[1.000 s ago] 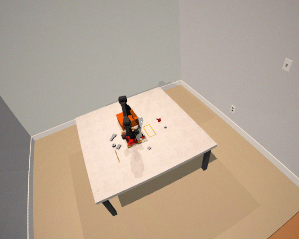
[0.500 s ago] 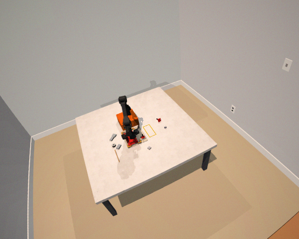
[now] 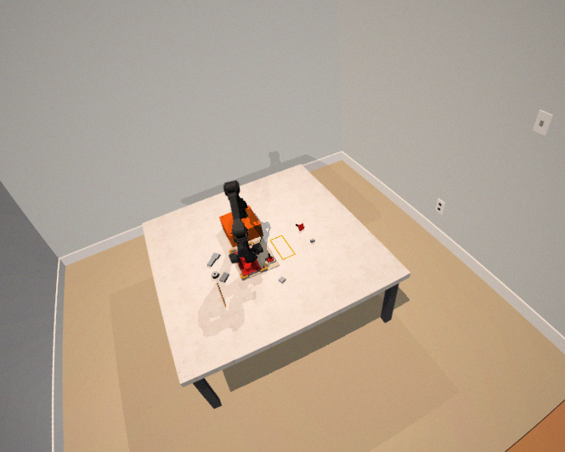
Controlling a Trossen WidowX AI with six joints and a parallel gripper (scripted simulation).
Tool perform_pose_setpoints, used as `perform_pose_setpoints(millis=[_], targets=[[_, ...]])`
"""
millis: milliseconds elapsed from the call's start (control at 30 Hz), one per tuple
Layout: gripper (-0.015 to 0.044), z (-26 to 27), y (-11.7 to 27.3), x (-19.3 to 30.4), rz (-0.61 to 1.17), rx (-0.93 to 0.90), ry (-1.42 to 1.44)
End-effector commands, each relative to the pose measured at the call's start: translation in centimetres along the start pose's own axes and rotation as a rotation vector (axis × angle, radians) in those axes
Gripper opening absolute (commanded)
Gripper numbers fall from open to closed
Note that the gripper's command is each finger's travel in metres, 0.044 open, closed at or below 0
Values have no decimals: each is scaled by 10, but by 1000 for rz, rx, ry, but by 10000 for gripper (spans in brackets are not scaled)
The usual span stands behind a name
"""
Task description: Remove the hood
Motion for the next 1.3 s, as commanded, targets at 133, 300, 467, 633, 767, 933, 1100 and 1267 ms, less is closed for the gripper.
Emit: perform_pose_setpoints(millis=[133,300,467,633,767,933,1100,1267], targets=[[0,0,6,0,-1,0,0],[0,0,9,0,-1,0,0],[0,0,13,0,-1,0,0],[0,0,16,0,-1,0,0],[0,0,18,0,-1,0,0],[0,0,22,0,-1,0,0],[0,0,32,-1,-1,0,0],[0,0,61,-1,-1,0,0]])
Point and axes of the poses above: the point midway between the two fingers, 35 mm back from their tips, its own y axis back along the fingers, its own z axis across the jaws, x = y × z, the point moved 2 cm from there along y, back along the fingers, and after that the axes turned 15 degrees about y, right-handed, at the moved point
